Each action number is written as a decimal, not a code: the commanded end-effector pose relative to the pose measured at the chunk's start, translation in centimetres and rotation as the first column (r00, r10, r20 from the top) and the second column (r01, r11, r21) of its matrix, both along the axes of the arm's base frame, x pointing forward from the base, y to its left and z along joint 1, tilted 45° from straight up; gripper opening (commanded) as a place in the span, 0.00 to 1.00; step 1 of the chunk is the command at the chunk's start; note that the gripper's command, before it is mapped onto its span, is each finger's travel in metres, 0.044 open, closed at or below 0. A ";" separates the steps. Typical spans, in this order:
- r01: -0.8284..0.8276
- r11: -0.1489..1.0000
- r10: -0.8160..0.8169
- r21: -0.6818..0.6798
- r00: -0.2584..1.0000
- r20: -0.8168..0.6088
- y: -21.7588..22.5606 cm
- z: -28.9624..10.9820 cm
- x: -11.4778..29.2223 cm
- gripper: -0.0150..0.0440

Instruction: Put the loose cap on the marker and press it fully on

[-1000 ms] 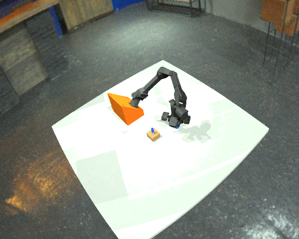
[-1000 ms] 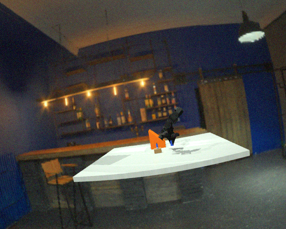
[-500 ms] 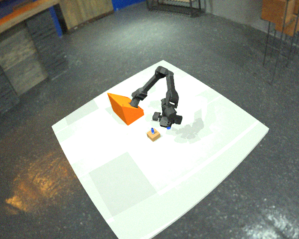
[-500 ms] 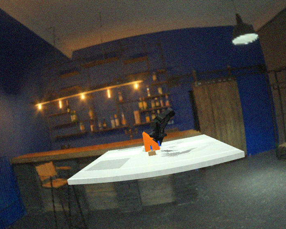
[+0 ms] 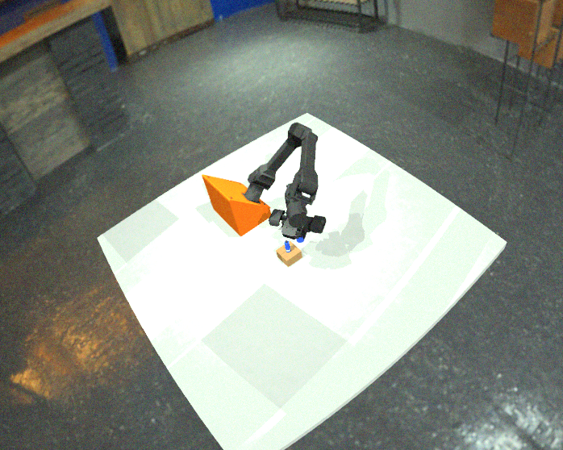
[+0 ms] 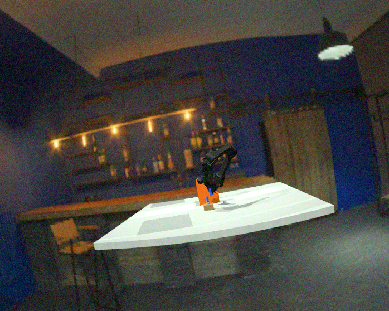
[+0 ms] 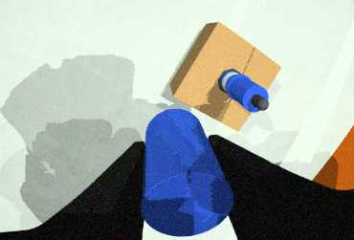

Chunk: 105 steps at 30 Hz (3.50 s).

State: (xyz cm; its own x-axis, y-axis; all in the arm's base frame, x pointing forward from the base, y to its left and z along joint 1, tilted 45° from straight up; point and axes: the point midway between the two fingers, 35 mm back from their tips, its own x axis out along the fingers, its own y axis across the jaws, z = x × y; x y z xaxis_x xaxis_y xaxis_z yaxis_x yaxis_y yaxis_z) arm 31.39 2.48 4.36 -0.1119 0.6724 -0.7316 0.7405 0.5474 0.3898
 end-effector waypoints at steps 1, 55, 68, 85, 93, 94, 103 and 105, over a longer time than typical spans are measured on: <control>-0.002 1.000 0.002 0.002 1.000 -0.008 -1.2 -0.6 -0.7 0.25; -0.007 1.000 0.007 0.022 1.000 -0.010 -0.2 -5.8 -3.7 0.25; -0.012 1.000 0.013 0.019 1.000 -0.008 -0.3 -5.8 -3.8 0.52; -0.012 1.000 0.012 0.016 1.000 -0.007 -4.8 -1.2 -2.8 1.00; -0.189 0.982 0.182 0.031 0.970 0.159 -5.3 -0.6 -3.0 0.82; -0.260 0.965 0.247 0.028 0.942 0.226 -5.2 -0.6 -3.0 0.78; -0.648 0.754 0.567 -0.104 0.564 0.600 -4.8 -1.1 -3.4 0.38; -0.648 0.754 0.567 -0.104 0.564 0.600 -4.8 -1.1 -3.4 0.29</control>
State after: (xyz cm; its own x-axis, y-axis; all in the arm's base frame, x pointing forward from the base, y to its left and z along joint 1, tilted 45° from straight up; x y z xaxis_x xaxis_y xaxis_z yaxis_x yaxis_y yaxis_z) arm 28.00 -2.37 3.25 -0.1302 0.6855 -0.7164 -0.0610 0.7156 0.6958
